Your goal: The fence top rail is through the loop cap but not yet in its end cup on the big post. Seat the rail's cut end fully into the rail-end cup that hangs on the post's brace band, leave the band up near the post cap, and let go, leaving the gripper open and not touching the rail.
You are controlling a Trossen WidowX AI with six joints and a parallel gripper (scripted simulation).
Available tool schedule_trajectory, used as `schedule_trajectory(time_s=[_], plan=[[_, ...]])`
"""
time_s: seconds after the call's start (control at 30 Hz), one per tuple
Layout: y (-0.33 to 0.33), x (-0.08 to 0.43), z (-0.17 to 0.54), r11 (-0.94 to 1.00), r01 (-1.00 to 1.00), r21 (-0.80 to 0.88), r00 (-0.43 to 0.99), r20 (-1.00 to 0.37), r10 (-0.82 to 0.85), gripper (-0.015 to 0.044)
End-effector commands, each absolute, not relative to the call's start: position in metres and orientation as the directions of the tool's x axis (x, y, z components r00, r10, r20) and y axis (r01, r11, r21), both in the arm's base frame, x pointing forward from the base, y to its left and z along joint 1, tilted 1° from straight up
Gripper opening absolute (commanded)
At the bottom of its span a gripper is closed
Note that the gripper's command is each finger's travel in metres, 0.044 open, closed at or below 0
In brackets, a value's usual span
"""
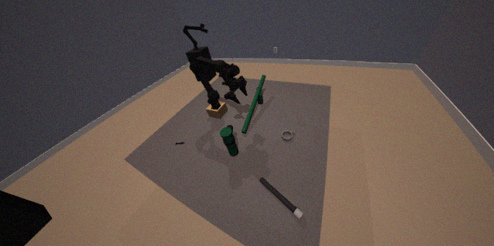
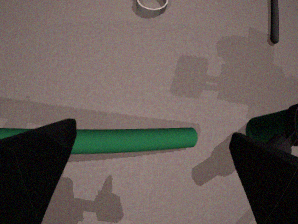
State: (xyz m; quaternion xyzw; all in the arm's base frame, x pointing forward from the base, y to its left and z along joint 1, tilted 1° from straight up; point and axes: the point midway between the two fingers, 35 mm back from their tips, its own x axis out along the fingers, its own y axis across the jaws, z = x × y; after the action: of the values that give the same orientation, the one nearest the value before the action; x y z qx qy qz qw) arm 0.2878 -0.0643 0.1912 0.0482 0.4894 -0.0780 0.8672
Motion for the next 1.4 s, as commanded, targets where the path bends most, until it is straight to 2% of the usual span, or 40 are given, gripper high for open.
schedule_trajectory(time_s=[0.0, 0.17, 0.3, 0.43, 0.63, 0.9, 1.2, 1.37], plan=[[-0.076, 0.286, 0.189, 0.991, 0.13, -0.035, 0.495, -0.864, -0.096, 0.044], [-0.099, 0.284, 0.184, 0.98, -0.139, -0.143, 0.454, -0.889, -0.066, 0.044], [-0.122, 0.28, 0.179, 0.888, -0.406, -0.215, 0.421, -0.907, -0.027, 0.044], [-0.145, 0.273, 0.175, 0.725, -0.636, -0.265, 0.401, -0.916, 0.017, 0.044], [-0.183, 0.259, 0.17, 0.396, -0.854, -0.338, 0.4, -0.913, 0.084, 0.044], [-0.223, 0.237, 0.165, 0.075, -0.902, -0.425, 0.432, -0.888, 0.161, 0.044], [-0.247, 0.221, 0.163, -0.316, -0.8, -0.51, 0.47, -0.86, 0.198, 0.044], [-0.247, 0.22, 0.162, -0.353, -0.783, -0.512, 0.472, -0.859, 0.199, 0.044]])
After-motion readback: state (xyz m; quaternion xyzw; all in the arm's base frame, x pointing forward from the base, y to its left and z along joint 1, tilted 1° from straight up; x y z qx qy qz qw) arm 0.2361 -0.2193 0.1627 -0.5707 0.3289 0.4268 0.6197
